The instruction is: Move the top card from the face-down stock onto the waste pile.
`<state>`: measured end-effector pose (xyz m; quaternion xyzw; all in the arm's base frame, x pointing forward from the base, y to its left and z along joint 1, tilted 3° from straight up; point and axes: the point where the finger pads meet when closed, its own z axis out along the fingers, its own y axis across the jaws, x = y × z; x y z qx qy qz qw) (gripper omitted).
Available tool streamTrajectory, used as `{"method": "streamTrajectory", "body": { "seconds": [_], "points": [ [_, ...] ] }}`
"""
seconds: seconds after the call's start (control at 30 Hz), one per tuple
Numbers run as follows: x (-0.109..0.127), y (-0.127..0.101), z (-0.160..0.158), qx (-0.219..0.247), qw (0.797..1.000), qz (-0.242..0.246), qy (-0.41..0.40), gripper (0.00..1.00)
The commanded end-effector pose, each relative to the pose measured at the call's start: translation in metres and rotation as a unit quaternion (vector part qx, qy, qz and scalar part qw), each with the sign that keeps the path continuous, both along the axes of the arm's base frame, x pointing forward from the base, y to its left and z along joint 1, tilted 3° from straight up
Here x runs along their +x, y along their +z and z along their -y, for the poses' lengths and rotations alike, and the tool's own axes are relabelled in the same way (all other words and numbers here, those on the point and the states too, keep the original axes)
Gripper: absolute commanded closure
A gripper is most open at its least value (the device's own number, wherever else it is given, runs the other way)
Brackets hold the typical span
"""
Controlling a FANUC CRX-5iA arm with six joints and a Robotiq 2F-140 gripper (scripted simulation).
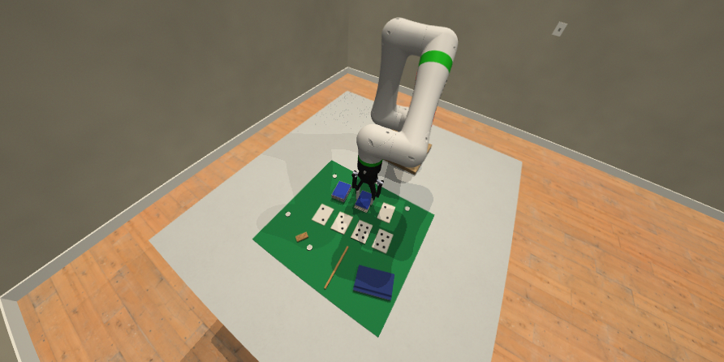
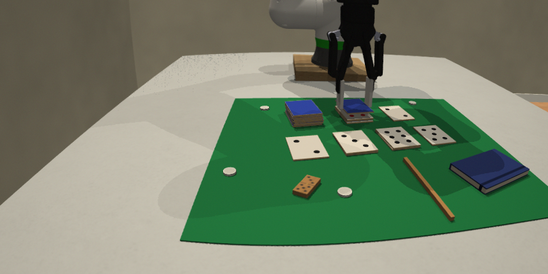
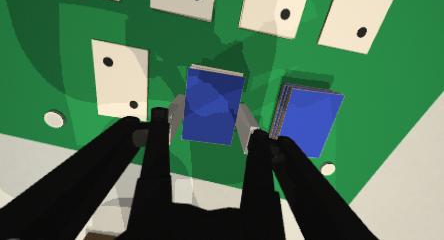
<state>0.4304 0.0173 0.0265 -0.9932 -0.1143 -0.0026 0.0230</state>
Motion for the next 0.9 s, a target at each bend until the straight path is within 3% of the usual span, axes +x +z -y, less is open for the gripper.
{"method": "streamTrajectory", "body": {
  "seconds": [0.0,0.87],
  "points": [
    [0.0002,-0.0027,-0.0001,0.000,1.000,0.000,0.000,0.57],
    [0.0002,-0.0067,-0.0003,0.000,1.000,0.000,0.000,0.57]
  ]
}}
